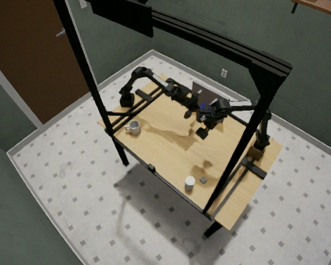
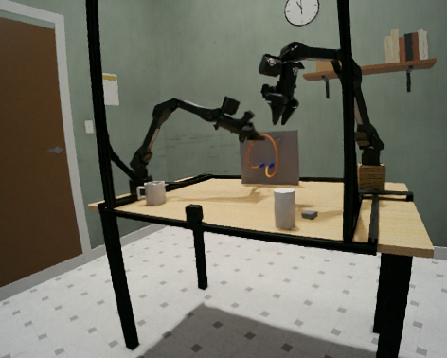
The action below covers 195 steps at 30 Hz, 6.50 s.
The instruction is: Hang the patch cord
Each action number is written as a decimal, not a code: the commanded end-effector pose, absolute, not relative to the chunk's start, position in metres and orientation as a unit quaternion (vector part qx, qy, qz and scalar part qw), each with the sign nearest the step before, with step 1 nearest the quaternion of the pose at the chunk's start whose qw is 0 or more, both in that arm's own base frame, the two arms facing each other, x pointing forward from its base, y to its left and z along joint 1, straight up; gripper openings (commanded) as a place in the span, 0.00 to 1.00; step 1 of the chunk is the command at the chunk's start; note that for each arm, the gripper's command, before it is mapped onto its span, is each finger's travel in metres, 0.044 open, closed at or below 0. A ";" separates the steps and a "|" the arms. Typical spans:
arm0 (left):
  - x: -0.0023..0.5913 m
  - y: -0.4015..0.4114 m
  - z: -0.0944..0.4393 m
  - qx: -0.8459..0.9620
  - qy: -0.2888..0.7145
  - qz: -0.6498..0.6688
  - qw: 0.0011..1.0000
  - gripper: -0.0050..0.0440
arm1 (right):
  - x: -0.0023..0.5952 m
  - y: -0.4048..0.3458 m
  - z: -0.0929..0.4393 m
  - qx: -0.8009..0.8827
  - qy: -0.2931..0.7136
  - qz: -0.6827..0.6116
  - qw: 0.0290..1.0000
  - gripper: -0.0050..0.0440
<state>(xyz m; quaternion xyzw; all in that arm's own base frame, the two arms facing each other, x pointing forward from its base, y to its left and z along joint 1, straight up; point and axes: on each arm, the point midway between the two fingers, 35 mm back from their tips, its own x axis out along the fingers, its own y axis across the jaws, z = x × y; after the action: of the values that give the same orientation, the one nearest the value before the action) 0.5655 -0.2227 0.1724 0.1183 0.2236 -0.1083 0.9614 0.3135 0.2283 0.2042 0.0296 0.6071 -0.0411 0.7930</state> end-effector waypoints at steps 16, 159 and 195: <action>0.574 -0.217 0.191 0.093 0.226 -0.092 0.965 0.15 | 0.311 0.228 0.213 0.038 0.600 -0.034 0.798 1.00; 0.588 -0.191 0.211 0.008 0.284 -0.027 0.959 0.15 | 0.311 0.228 0.213 0.038 0.600 -0.034 0.798 1.00; 0.588 -0.189 0.213 0.002 0.287 -0.023 0.958 0.15 | 0.311 0.228 0.213 0.038 0.600 -0.034 0.798 1.00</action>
<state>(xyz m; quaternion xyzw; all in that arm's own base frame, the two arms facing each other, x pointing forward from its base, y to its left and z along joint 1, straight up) 0.5861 -0.1911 0.1988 0.0088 0.2991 -0.0250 0.9539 0.3134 0.2283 0.2043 0.0297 0.6070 -0.0410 0.7931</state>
